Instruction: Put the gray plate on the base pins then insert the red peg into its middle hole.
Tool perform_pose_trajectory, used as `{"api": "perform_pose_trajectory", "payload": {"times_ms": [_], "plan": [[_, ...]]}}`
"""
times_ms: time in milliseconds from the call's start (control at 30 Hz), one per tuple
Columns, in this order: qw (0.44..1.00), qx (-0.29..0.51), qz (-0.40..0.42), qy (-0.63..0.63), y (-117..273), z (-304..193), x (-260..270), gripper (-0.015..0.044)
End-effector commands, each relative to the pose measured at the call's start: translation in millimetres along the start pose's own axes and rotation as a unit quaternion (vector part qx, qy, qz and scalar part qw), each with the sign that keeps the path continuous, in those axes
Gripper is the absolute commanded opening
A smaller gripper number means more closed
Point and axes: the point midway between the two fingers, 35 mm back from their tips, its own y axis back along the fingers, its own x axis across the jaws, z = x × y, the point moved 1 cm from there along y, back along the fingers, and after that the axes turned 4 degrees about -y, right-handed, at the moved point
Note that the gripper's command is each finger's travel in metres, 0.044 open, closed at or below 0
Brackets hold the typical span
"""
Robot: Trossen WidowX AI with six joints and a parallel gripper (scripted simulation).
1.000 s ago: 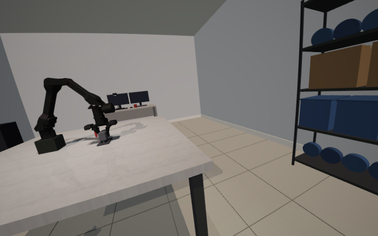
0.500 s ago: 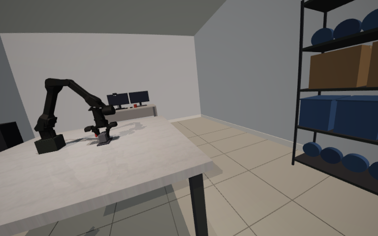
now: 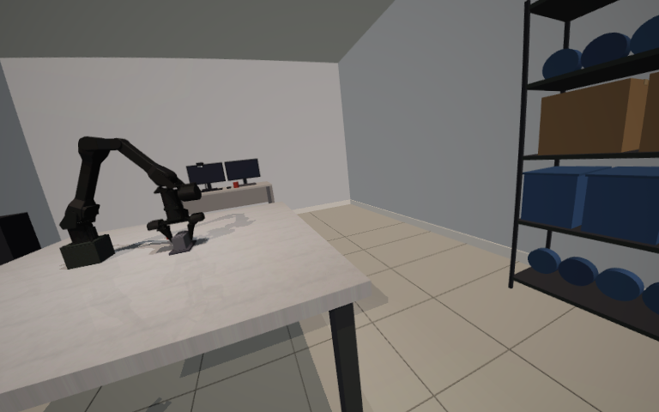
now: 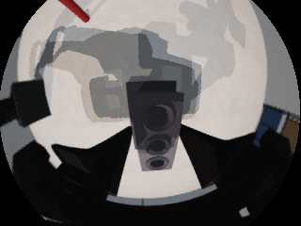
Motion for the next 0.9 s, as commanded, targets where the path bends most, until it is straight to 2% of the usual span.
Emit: {"api": "perform_pose_trajectory", "payload": {"times_ms": [0, 67, 233, 400, 467, 767, 867], "plan": [[1.000, 0.000, -0.001, 0.000, 0.4, 0.0, -0.3, 0.0394], [1.000, 0.000, -0.001, 0.000, 0.4, 0.0, -0.3, 0.0440], [1.000, 0.000, 0.000, 0.000, 10.4, -0.3, -2.3, 0.0440], [1.000, -0.001, 0.004, 0.002, 92.5, -0.7, -5.7, 0.0440], [1.000, -0.001, 0.005, 0.002, 114.3, -0.3, -2.7, 0.0440], [1.000, -0.001, 0.005, -0.004, 117.2, 0.6, -5.3, 0.0440], [0.996, -0.002, 0.004, -0.092, 118.8, 19.2, -0.8, 0.0440]]}}
